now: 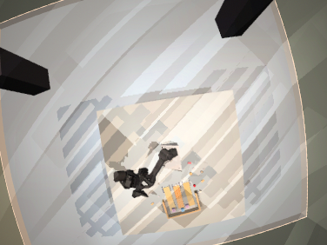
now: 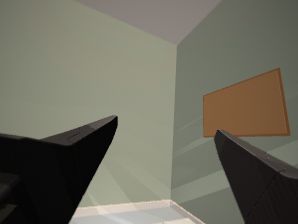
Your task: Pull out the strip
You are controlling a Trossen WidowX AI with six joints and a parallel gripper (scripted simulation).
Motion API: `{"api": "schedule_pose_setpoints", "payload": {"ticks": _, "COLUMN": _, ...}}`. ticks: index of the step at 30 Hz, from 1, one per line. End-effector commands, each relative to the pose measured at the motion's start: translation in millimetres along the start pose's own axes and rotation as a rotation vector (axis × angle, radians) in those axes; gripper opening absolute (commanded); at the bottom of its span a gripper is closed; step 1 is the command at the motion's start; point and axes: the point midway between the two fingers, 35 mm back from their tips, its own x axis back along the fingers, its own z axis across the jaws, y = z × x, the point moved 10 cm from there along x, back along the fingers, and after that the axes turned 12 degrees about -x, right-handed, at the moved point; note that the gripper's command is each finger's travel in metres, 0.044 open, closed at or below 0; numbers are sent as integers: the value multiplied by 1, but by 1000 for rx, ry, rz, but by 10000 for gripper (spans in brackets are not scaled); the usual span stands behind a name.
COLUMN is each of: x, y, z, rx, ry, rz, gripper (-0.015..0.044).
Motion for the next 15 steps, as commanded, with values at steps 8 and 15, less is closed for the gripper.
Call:
{"api": "schedule_pose_setpoints", "payload": {"ticks": 8, "x": -24, "y": -4, "z": 71, "rx": 119, "ry": -207, "rz": 81, "gripper": 400}}
{"api": "schedule_pose_setpoints", "payload": {"ticks": 15, "x": -94, "y": -33, "z": 108, "rx": 181, "ry": -476, "rz": 187, "gripper": 400}}
